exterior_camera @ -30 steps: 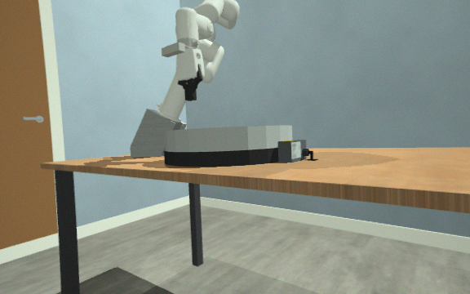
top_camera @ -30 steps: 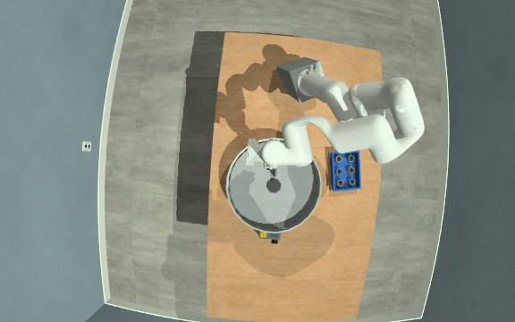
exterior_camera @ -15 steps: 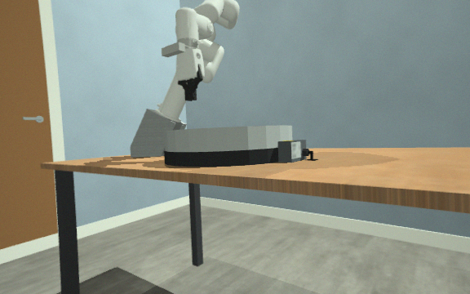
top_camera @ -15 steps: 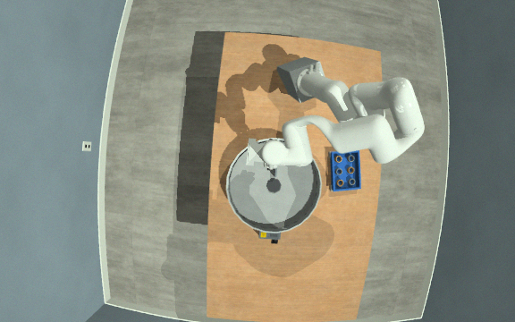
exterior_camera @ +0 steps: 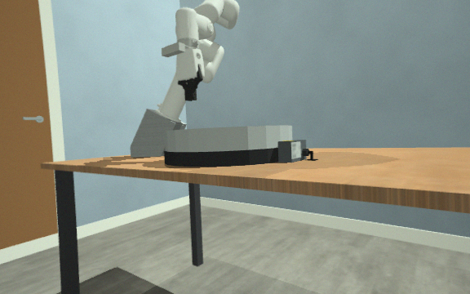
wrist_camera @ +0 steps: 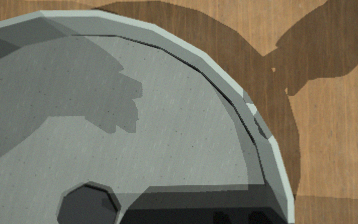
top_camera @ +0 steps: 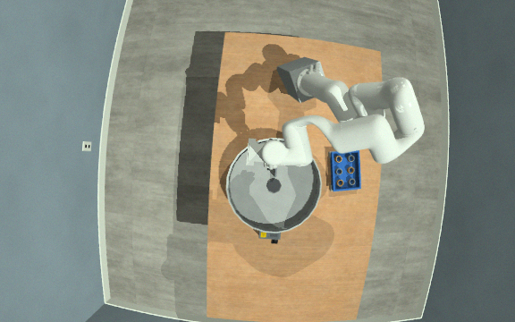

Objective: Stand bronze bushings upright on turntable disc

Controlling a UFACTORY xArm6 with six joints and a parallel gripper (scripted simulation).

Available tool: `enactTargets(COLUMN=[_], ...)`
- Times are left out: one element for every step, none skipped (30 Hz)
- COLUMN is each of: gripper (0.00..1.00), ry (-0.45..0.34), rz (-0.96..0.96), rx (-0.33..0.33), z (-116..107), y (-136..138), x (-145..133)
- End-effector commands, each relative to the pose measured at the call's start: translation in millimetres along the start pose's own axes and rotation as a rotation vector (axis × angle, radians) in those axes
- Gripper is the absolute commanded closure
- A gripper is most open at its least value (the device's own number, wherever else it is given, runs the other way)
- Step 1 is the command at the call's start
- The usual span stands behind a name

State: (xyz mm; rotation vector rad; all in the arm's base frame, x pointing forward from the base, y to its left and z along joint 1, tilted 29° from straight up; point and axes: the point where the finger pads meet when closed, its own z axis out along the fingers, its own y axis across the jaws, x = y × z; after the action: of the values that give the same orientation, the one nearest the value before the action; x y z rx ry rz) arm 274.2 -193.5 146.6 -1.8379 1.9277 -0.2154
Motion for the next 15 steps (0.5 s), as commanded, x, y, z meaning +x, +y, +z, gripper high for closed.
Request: enactTargets(gripper=[0.85,0.85,0.85,0.85,0.85,0.85,0.85,0.85,0.85,0.85,0.59,0.59,0.59,0.59,0.59], ry=[0.002,0.002,0.002,0.002,0.002,0.002,0.002,0.002,0.002,0.002,0.002,0.002,0.002,0.002,0.002], rz=[-0.001,-0.001,-0.001,-0.001,-0.001,-0.001,-0.001,-0.001,-0.001,-0.001,-0.001,-0.001,-0.001,-0.001,-0.001], rx=[0.002,0.002,0.002,0.002,0.002,0.002,0.002,0.002,0.002,0.002,0.002,0.002,0.002,0.001,0.001], z=[-0.8,-0.8,-0.8,-0.8,-0.8,-0.8,-0.8,-0.8,-0.8,-0.8,-0.8,-0.7,-0.5,-0.1,0.4], y=[-0.8,-0.8,-0.8,-0.8,-0.8,-0.8,-0.8,-0.8,-0.8,-0.8,-0.8,-0.9,-1.1,-1.4,-1.9], x=[0.6,0.6,0.6,0.6,0.6,0.6,0.6,0.6,0.6,0.6,0.5,0.1,-1.0,-3.0,-6.1])
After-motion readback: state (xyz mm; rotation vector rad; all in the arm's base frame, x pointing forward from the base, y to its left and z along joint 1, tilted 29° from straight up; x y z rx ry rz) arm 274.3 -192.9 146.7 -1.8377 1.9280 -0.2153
